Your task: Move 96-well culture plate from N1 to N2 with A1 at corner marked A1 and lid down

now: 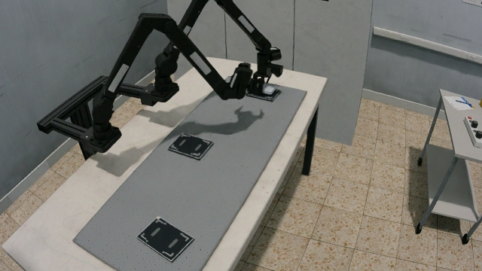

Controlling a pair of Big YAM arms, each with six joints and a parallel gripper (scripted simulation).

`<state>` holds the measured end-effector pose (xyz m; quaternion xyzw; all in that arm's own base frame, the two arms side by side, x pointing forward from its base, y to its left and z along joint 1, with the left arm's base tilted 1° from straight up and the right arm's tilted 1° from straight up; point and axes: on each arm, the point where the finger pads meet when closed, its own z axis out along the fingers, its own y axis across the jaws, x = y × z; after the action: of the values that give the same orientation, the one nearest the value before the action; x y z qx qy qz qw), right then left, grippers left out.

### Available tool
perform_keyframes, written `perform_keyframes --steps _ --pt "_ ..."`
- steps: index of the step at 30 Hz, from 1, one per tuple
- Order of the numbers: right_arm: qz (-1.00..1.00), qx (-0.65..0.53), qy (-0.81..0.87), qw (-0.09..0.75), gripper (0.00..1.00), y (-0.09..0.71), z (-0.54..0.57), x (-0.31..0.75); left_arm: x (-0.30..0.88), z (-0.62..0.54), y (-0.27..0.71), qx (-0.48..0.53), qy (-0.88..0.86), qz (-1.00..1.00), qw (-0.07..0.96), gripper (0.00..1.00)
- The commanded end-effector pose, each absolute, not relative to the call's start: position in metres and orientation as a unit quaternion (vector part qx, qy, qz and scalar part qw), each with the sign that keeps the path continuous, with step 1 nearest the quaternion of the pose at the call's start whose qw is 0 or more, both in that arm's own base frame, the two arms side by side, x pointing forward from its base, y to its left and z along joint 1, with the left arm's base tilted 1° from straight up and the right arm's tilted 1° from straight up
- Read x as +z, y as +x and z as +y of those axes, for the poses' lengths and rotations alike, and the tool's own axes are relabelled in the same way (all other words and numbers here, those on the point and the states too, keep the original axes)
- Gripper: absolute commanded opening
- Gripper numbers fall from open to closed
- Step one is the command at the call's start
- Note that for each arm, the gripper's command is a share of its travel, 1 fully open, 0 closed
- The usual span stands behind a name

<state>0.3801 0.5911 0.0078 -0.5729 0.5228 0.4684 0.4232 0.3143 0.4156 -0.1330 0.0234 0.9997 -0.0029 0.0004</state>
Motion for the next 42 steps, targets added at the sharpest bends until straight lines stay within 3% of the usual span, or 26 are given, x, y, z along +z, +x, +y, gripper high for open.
perform_keyframes --steps 1,23,25,42 --pt "0.500 0.470 -0.569 0.453 1.00 0.393 0.606 0.043 -0.121 0.432 0.328 0.012 0.023 1.000 0.012 0.83" --pt "0.499 0.470 -0.569 0.453 1.00 0.393 0.606 0.043 -0.143 0.429 0.329 0.013 0.027 0.999 0.014 0.83" --pt "0.499 0.470 -0.569 0.453 1.00 0.393 0.606 0.043 -0.142 0.429 0.327 0.011 0.028 0.999 0.011 1.00" --pt "0.499 0.470 -0.569 0.453 1.00 0.393 0.606 0.043 -0.120 0.409 0.311 -0.002 0.027 1.000 0.002 1.00"
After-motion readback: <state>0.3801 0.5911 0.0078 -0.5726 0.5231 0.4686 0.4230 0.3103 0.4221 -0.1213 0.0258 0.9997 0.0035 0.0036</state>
